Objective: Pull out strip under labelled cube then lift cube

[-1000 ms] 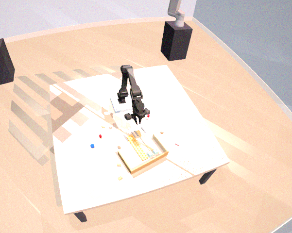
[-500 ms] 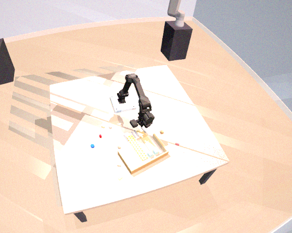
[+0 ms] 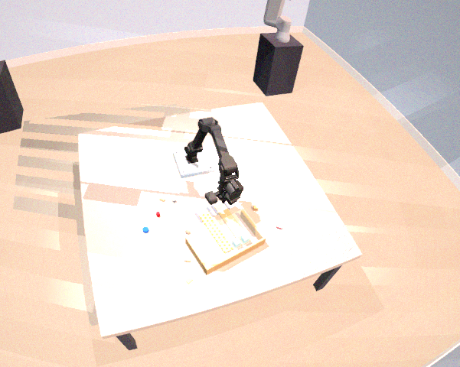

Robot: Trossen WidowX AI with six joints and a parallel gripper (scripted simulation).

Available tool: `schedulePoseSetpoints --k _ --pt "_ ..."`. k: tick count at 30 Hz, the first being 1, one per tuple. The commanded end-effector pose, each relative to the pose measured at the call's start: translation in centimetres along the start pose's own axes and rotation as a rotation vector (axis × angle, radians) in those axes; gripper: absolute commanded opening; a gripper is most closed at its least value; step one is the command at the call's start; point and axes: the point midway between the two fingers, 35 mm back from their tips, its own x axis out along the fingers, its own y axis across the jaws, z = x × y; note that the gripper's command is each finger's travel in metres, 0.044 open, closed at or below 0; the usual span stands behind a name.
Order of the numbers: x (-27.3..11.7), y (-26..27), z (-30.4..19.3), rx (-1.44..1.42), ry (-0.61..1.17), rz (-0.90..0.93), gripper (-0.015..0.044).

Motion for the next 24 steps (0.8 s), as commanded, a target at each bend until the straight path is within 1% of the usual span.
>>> schedulePoseSetpoints --k 1,24 --pt "0.9 -0.1 -0.1 -0.001 0.006 -0.006 0.0" --pt "4.7 -0.4 -0.2 -0.001 0.006 -0.006 0.0"
